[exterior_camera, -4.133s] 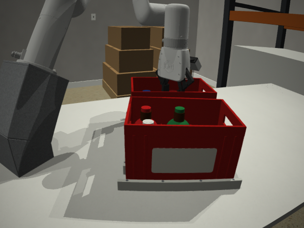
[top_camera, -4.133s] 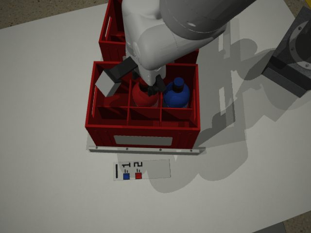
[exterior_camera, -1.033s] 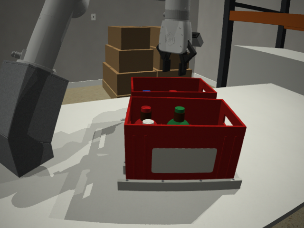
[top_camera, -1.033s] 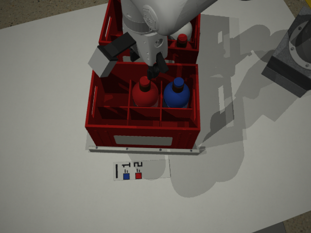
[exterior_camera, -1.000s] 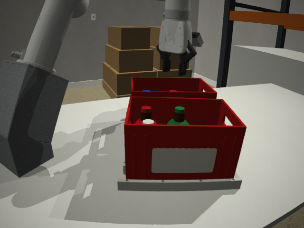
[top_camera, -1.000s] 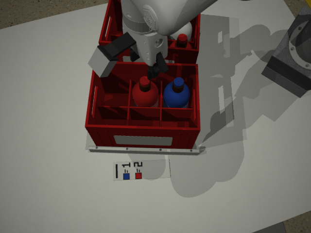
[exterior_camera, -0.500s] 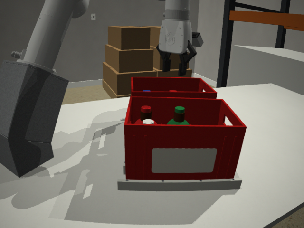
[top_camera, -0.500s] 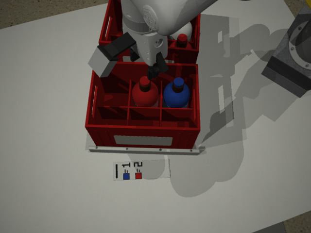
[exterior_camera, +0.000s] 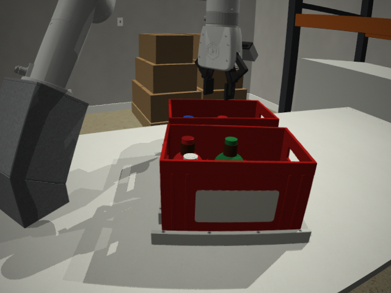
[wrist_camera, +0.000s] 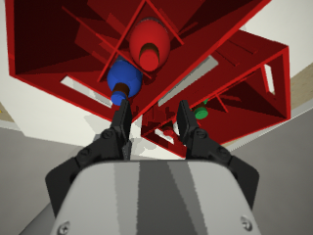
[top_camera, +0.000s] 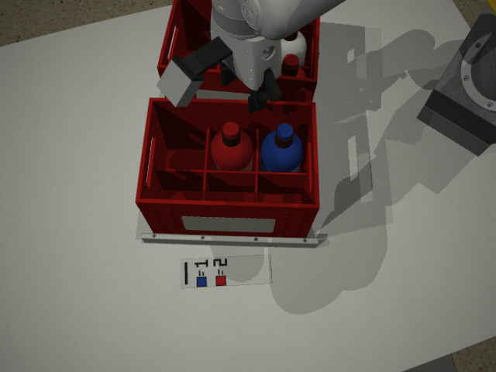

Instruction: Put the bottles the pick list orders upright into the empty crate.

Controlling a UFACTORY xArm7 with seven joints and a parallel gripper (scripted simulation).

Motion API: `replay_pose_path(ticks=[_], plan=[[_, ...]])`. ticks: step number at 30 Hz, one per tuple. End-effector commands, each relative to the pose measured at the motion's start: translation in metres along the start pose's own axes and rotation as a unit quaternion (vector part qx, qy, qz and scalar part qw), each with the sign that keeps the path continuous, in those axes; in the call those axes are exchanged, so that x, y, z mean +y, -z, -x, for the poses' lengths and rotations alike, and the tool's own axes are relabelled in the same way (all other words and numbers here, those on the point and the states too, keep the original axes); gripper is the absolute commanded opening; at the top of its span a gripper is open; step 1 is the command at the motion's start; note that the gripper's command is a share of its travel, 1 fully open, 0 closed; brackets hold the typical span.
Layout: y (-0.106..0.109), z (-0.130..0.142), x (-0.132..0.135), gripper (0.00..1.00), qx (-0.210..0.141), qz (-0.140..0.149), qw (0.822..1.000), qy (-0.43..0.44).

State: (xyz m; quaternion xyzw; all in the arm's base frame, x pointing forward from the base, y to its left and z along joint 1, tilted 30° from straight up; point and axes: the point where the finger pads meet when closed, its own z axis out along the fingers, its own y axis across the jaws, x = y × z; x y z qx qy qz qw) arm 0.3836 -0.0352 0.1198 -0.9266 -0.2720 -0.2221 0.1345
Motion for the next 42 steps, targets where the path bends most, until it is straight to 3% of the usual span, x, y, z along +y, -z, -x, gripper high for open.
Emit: replay_pose_path(ticks=[1, 28, 42], plan=[[0.001, 0.016, 0.006, 0.65, 0.002, 0.001, 1.000, 0.001], [0.001, 0.132, 0.038, 0.65, 0.002, 0.002, 1.000, 0.001], [0.000, 0.133, 0.038, 0.65, 0.002, 0.002, 1.000, 0.001]])
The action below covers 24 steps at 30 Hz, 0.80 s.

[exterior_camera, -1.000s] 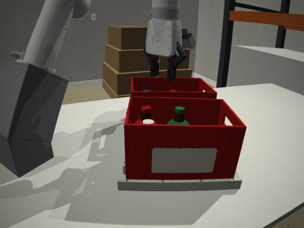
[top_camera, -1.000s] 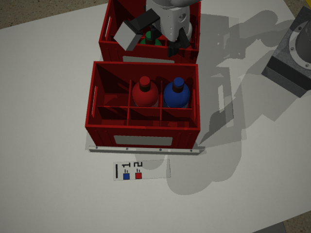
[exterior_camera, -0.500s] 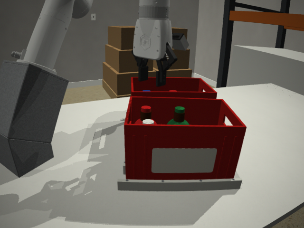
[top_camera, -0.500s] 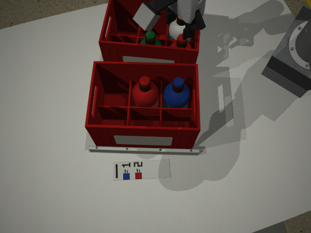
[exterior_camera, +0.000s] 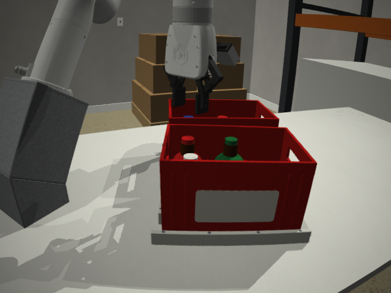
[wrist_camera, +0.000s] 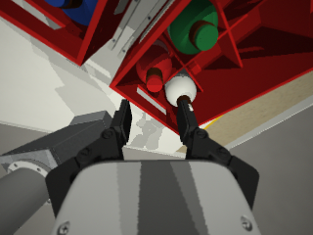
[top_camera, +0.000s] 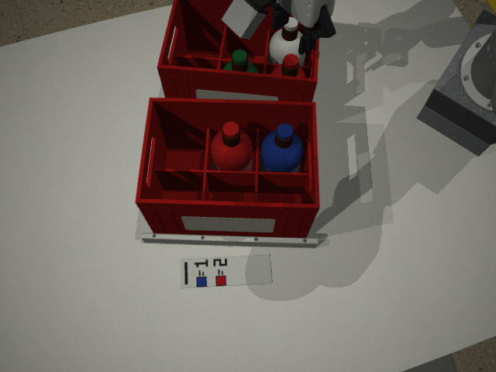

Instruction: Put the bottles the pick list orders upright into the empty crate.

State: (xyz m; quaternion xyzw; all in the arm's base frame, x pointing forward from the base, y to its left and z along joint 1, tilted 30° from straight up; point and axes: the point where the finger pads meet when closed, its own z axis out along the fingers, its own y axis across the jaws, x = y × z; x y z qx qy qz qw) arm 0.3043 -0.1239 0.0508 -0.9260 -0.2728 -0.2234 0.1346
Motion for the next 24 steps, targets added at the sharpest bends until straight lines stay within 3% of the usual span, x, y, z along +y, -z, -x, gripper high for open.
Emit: replay_pose_path(ticks=[1, 24], plan=[[-0.002, 0.000, 0.001, 0.65, 0.000, 0.002, 1.000, 0.000], [-0.030, 0.000, 0.001, 0.65, 0.000, 0.001, 1.000, 0.000]])
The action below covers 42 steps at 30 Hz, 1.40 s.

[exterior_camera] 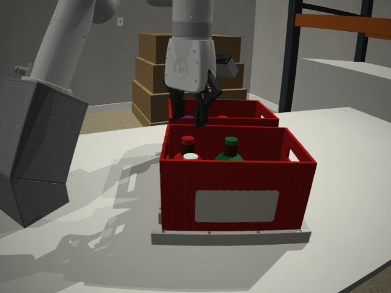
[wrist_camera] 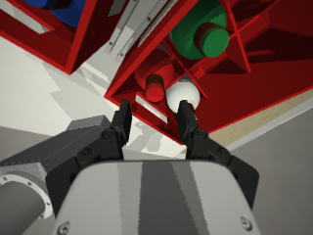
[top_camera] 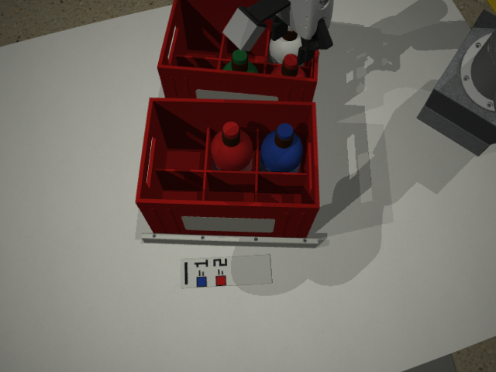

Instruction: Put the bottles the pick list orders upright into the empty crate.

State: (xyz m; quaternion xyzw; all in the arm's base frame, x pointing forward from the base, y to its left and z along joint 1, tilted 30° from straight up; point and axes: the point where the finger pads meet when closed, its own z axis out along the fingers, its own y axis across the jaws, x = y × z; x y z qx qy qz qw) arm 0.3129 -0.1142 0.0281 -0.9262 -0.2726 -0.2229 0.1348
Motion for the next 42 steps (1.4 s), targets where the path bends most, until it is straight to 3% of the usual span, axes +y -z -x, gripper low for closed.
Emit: replay_pose_path(ticks=[1, 42], plan=[[-0.005, 0.000, 0.001, 0.65, 0.001, 0.002, 1.000, 0.000], [-0.052, 0.000, 0.001, 0.65, 0.001, 0.002, 1.000, 0.000]])
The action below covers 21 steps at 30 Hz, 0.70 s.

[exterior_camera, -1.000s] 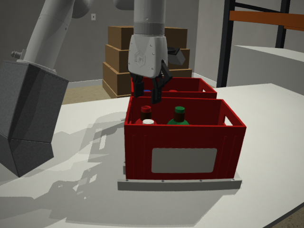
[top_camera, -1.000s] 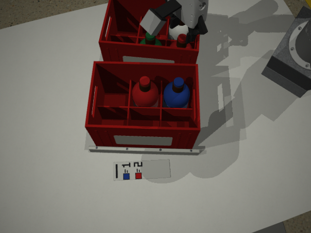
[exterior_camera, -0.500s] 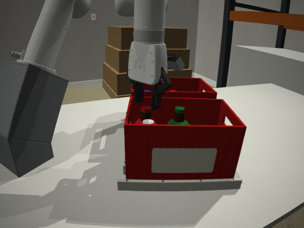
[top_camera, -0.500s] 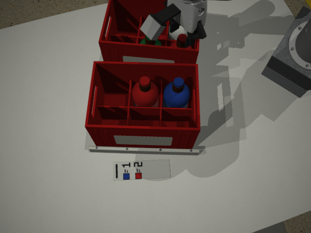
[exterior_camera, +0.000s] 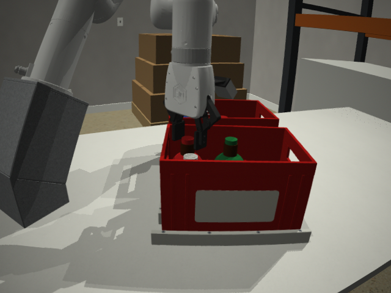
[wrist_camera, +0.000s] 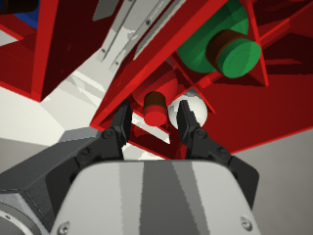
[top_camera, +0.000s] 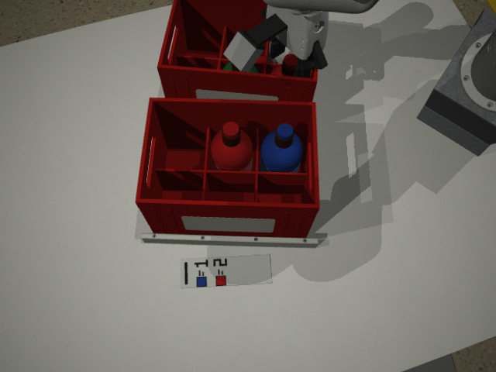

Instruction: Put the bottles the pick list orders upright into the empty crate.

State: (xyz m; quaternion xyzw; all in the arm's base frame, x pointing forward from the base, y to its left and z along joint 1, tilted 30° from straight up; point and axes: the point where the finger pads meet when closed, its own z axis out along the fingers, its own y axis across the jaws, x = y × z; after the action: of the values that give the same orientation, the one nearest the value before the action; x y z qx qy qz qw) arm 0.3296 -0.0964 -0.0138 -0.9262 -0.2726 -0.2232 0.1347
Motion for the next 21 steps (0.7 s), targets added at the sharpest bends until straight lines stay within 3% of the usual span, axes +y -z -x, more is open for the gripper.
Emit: replay_pose_path(ticks=[1, 19, 20, 21], plan=[[-0.0046, -0.0001, 0.0012, 0.65, 0.001, 0.002, 1.000, 0.000], [-0.0106, -0.0001, 0.0012, 0.65, 0.000, 0.002, 1.000, 0.000], [-0.0074, -0.0001, 0.0012, 0.00, 0.001, 0.002, 1.000, 0.000], [-0.0074, -0.0001, 0.0012, 0.00, 0.001, 0.002, 1.000, 0.000]])
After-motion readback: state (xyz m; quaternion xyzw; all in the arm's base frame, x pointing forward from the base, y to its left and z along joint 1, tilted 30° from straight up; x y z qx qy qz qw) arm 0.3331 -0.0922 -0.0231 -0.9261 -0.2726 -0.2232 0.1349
